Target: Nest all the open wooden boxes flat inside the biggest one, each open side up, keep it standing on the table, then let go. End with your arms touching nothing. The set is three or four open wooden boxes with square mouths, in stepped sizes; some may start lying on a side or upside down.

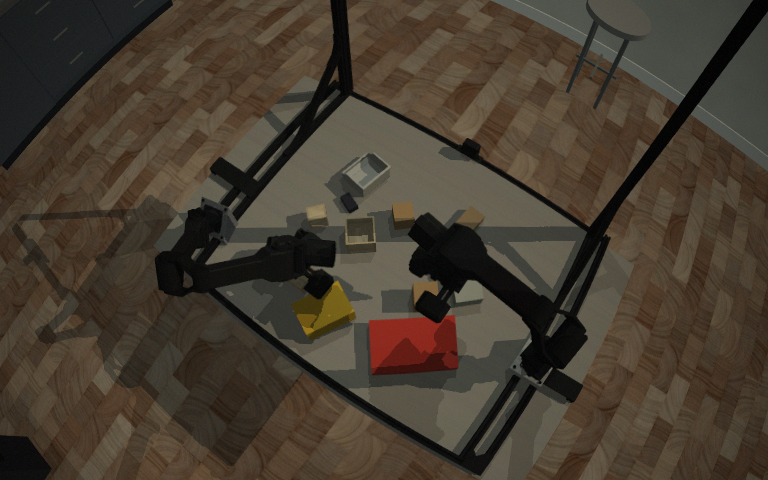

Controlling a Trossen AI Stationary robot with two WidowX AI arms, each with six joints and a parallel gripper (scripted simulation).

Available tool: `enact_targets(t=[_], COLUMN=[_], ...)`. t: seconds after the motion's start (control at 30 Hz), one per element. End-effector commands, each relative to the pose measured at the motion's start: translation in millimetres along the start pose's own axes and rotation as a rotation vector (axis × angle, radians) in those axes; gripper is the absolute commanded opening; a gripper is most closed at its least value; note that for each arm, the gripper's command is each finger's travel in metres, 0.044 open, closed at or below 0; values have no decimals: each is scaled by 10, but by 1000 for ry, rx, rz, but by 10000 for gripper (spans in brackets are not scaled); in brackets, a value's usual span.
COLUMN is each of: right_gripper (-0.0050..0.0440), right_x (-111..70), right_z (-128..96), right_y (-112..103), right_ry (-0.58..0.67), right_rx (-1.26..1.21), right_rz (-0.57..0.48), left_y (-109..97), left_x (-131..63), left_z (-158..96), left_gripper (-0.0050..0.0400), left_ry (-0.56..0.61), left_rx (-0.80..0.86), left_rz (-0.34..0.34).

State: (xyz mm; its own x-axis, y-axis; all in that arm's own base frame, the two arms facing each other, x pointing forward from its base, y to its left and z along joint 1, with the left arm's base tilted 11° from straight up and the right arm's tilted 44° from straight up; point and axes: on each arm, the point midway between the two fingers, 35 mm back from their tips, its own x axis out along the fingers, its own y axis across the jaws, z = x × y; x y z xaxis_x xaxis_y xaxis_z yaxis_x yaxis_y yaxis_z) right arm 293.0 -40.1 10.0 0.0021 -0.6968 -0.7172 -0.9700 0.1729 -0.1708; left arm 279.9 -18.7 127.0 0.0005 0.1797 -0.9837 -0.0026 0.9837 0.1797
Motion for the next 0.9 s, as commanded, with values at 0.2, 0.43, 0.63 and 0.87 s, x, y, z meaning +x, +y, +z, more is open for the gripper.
enact_targets(t=[0.2, 0.43, 0.63, 0.87], right_gripper=[280, 247, 103, 0], right_x=[16, 16, 16, 16], right_z=[1, 1, 1, 1], right_y=[9, 9, 9, 9], right_ry=[4, 4, 4, 4], right_rx=[-3, -3, -3, -3], right_rz=[1, 1, 1, 1], left_y=[6, 6, 6, 6], left_x=[2, 2, 2, 2], left_z=[1, 1, 1, 1], left_gripper=[400, 400, 400, 400], left_ry=[0, 0, 0, 0], left_rx=[3, 3, 3, 3], left_rz=[3, 3, 3, 3])
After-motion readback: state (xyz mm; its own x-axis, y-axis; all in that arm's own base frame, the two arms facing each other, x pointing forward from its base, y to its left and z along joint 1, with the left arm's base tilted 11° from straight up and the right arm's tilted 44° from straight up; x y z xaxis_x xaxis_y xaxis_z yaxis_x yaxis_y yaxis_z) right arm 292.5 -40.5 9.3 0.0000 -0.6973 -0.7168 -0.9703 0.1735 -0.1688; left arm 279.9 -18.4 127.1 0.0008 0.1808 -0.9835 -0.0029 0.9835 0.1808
